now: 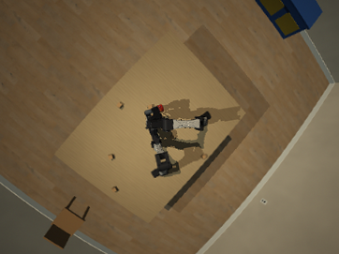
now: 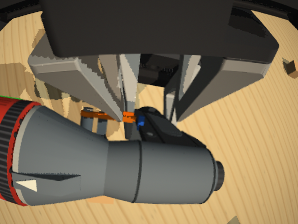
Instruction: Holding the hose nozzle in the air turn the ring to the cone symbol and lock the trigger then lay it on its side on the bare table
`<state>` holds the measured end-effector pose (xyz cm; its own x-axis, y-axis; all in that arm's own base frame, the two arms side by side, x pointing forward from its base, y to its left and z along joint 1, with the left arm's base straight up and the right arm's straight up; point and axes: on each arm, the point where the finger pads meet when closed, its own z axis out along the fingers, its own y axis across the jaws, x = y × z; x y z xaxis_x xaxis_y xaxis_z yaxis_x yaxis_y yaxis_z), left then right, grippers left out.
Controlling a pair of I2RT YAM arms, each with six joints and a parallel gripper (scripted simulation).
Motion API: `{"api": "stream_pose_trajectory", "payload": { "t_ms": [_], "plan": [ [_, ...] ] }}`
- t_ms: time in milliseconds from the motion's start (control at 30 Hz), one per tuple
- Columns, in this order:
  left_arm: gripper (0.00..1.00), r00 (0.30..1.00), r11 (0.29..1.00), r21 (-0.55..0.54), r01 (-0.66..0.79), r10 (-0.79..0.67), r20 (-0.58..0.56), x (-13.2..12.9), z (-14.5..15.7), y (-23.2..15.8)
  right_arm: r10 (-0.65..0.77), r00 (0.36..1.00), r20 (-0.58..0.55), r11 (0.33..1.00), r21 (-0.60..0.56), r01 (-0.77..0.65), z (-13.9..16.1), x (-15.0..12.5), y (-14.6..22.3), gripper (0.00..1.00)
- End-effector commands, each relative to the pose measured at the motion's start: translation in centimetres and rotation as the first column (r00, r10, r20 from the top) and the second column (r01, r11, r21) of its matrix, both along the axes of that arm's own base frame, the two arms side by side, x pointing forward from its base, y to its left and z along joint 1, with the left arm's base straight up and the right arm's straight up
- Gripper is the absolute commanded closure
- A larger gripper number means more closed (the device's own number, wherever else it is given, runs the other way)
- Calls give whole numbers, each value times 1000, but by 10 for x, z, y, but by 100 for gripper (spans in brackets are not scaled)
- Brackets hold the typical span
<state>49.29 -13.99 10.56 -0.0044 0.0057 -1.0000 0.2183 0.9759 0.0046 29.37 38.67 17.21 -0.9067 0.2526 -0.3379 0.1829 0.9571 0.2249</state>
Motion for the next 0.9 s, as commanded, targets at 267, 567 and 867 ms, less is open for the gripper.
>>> {"api": "stream_pose_trajectory", "payload": {
  "t_ms": [267,567,867],
  "plan": [
    [64,981,997,-67,31,-18,193,2,66,-7,4,1000,13,999,38,-4,26,-9,3,63],
    [64,981,997,-68,28,-15,192,2,66,-7,4,1000,17,1000,28,-4,37,-14,0,63],
    [64,981,997,-68,28,-15,192,2,66,-7,3,1000,10,1000,13,-3,39,-18,-1,63]
  ]
}}
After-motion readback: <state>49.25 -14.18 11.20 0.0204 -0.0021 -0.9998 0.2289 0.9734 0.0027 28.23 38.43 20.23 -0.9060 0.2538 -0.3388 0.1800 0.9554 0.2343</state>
